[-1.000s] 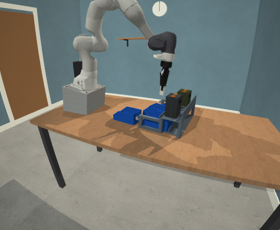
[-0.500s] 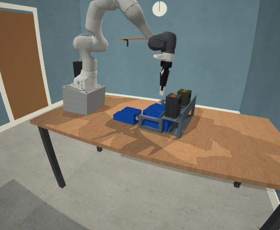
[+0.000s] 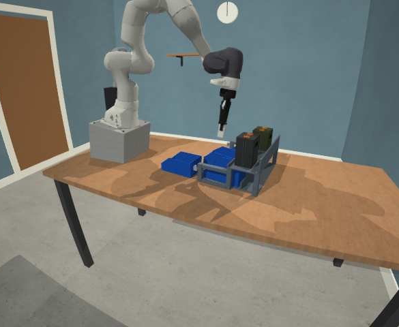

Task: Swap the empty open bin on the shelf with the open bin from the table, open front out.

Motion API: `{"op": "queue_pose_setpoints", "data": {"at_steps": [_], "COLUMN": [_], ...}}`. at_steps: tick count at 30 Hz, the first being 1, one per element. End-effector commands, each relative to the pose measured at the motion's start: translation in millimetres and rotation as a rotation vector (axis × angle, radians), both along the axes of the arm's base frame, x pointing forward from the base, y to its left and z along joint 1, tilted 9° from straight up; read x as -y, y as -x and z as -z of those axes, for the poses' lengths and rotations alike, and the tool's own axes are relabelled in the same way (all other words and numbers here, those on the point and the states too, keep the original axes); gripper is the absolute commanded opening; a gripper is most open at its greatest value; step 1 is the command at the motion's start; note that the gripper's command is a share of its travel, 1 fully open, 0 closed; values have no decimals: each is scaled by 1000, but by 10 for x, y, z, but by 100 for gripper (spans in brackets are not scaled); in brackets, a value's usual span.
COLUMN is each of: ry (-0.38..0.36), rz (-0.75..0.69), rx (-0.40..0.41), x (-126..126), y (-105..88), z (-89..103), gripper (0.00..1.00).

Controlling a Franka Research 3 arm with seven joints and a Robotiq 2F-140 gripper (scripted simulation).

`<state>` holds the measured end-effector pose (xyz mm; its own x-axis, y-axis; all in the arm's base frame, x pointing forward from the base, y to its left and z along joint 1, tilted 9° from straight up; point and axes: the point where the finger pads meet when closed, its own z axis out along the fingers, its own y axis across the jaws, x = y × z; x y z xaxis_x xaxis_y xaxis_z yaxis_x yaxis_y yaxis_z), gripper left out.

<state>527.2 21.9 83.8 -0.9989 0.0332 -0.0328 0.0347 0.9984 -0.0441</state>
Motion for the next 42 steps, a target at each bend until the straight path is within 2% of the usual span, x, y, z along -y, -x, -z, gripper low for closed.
{"op": "queue_pose_setpoints", "data": {"at_steps": [1, 5, 7, 8, 10, 22, 24, 25, 37, 41, 42], "ry": [8, 65, 65, 94, 114, 173, 173, 175, 150, 141, 126], "rz": [-278, -396, -396, -483, -545, -904, -904, -974, -1240, -1277, -1327], "rx": [22, -13, -13, -29, -33, -7, -7, 1, 44, 51, 60], "x": [61, 86, 86, 86, 84, 83, 83, 83, 83, 83, 83], "y": [298, 711, 711, 775, 846, 858, 858, 858, 858, 858, 858], "z": [103, 236, 236, 255, 276, 279, 279, 279, 279, 279, 279], "gripper": [0, 0, 0, 0, 0, 0, 0, 0, 0, 0, 0]}}
